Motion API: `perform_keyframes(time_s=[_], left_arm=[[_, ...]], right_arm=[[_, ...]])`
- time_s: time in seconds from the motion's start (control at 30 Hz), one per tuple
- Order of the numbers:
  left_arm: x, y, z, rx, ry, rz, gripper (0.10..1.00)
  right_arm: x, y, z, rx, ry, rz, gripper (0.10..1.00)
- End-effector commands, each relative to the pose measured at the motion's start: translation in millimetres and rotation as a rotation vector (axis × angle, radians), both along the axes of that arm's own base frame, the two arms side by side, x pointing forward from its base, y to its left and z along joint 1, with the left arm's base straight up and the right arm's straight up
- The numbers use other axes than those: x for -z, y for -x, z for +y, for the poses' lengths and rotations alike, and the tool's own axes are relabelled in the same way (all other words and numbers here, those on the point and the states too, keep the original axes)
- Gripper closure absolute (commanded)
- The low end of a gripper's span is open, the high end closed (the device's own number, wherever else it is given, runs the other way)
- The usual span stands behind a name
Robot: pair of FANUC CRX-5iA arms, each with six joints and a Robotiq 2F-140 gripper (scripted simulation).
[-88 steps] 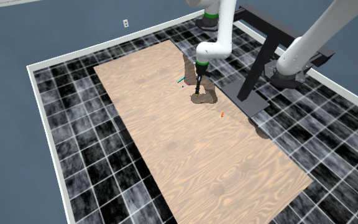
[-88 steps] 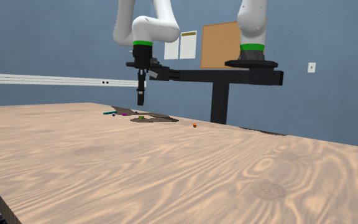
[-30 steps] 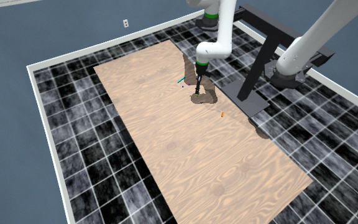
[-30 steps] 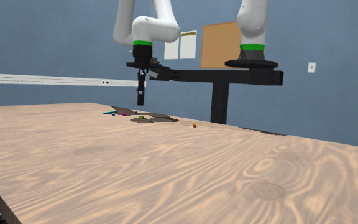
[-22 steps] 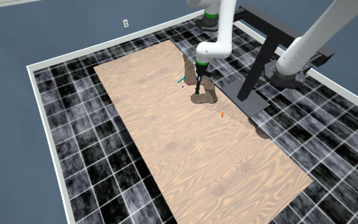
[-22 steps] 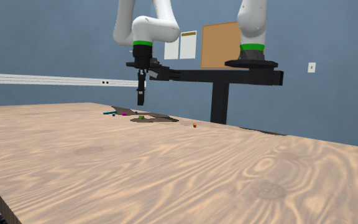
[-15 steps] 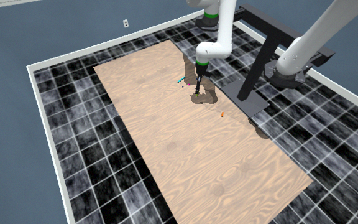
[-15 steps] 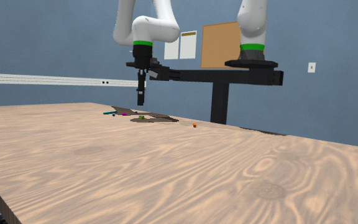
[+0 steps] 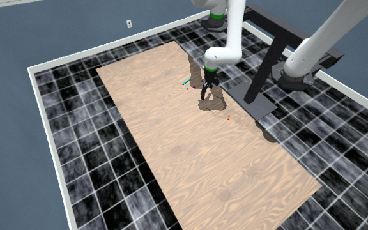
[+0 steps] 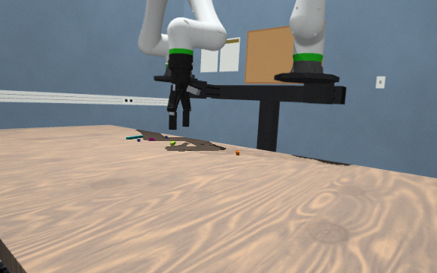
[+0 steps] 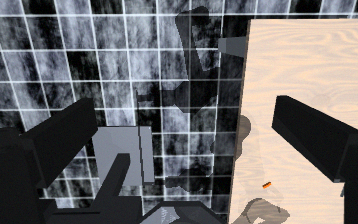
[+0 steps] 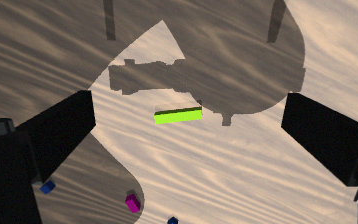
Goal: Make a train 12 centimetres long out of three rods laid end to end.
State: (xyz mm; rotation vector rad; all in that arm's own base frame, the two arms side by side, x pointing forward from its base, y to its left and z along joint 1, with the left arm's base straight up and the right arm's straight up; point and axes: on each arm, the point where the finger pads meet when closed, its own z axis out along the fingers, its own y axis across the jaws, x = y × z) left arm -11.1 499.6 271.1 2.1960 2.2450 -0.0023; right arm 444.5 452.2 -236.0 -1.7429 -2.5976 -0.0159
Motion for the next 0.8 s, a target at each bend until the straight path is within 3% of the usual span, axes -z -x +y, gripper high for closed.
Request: perform_keyframes(time_s=[0.0,0.43,0.5,0.53,0.77], left_arm=[[-0.9,0,0,0.000,-0.002,0.000,0.098],[-0.9,0,0,0.000,-0.002,0.000,0.098],[-0.9,0,0,0.000,-0.002,0.000,0.098],[-0.9,0,0,0.000,-0.002,0.000,0.098],[-0.9,0,0,0.000,-0.002,0.000,0.098]], right_arm=[[-0.4,-3,22,0.166,0.015,-0.005,0.098],[0.1,-5,76,0.575,0.015,-0.002,0.098],[0.1,-5,76,0.575,0.015,-0.002,0.098],[0.1,-4,87,0.668,0.015,-0.001,0.098],[0.1,-2,114,0.881,0.015,0.001,0.098]])
